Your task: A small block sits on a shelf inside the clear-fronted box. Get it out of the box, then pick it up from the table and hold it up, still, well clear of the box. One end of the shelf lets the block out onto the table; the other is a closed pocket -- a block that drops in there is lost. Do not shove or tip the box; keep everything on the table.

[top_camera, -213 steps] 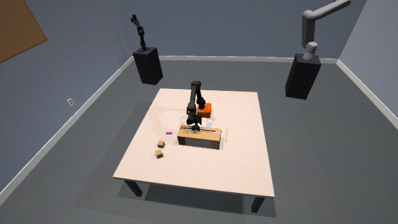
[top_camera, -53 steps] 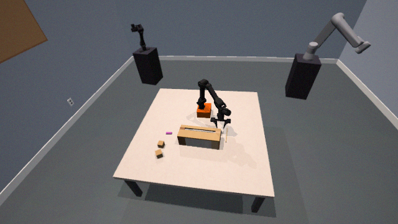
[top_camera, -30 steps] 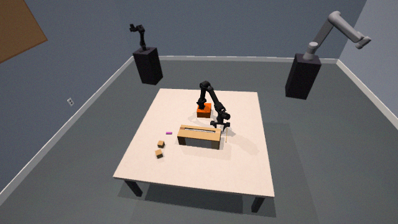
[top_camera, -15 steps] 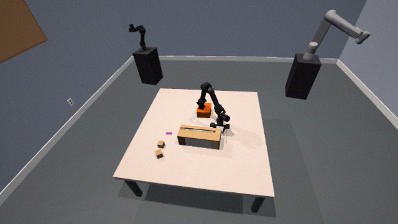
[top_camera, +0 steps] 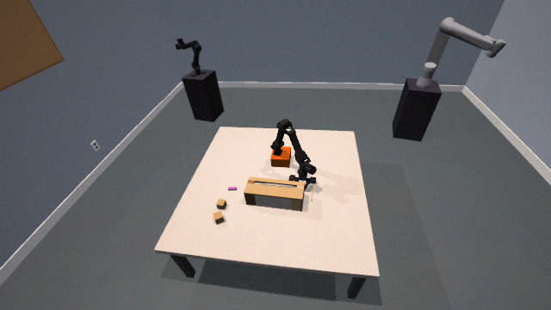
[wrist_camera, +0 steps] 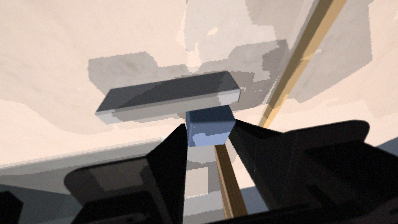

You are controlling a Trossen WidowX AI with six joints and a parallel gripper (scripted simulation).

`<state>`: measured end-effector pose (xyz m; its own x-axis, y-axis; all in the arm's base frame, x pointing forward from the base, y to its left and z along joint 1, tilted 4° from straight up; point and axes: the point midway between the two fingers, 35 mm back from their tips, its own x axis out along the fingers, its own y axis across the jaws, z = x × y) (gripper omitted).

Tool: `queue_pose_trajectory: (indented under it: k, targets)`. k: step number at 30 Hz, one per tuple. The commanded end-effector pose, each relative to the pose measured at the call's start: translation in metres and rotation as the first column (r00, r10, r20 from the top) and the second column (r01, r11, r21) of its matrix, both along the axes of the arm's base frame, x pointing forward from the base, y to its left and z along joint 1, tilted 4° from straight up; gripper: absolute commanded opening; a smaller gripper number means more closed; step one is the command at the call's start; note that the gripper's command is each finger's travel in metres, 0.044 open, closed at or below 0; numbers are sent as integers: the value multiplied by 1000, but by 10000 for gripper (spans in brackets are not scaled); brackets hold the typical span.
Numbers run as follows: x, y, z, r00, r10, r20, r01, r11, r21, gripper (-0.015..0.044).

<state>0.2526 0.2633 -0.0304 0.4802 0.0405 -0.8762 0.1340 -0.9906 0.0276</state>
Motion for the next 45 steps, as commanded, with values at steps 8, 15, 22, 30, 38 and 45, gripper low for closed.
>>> queue_pose_trajectory:
  k: [8, 15, 22, 30, 38, 45]
  targets:
    - [-1, 2, 14, 1000, 5, -2, -5, 1000, 1, 0]
    - [-4, 2, 58, 1000, 0, 0, 0, 1000, 1, 0]
    - [-7, -4, 70, 999, 33, -3, -33, 999, -1, 0]
    - [-15, -19, 94, 990, 139, -8, -139, 990, -3, 0]
    - [-25, -36, 115, 969, 246, -5, -246, 969, -6, 0]
    - [-36, -51, 131, 941, 338, 5, -338, 941, -9, 0]
